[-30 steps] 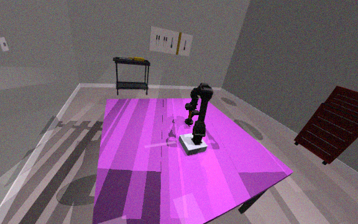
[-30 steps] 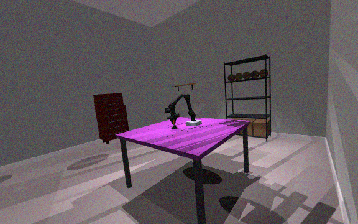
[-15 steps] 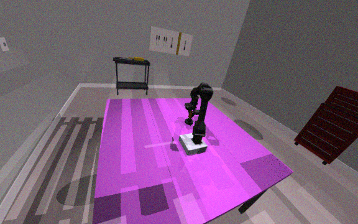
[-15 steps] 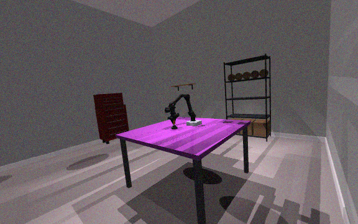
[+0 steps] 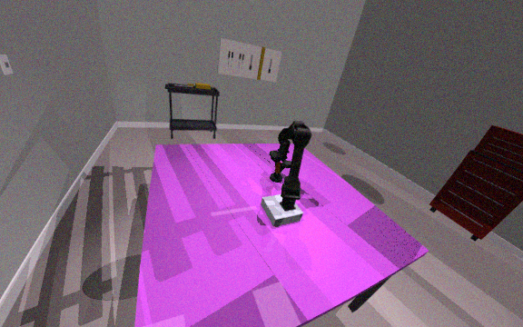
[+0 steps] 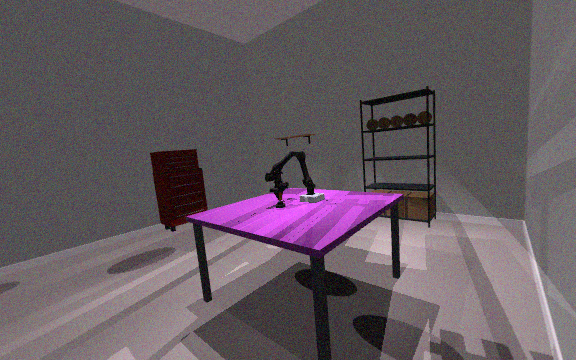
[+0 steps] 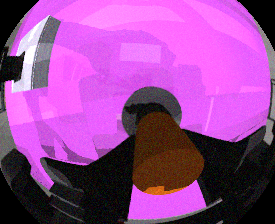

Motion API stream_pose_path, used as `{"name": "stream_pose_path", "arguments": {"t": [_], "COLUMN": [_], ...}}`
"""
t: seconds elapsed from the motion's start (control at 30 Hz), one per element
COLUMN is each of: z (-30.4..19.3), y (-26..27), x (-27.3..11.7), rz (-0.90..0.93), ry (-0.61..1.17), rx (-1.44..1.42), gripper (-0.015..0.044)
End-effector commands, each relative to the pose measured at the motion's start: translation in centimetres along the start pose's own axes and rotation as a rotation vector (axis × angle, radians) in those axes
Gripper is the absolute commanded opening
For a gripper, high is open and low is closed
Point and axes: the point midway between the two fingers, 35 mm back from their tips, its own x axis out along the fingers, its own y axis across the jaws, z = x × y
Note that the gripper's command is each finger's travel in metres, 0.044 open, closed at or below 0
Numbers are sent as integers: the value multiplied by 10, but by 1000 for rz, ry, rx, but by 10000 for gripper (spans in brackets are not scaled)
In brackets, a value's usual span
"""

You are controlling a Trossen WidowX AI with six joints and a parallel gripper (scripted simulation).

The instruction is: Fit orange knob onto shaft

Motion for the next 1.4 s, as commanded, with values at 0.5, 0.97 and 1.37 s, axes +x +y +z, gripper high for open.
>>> {"name": "stream_pose_path", "arguments": {"t": [0.5, 0.97, 1.37], "z": [0, 0, 0], "y": [0, -1, 0], "x": [-4, -2, 0], "rz": [-2, -1, -1], "ry": [2, 3, 3], "rx": [-4, -213, -213], "gripper": [0, 0, 0]}}
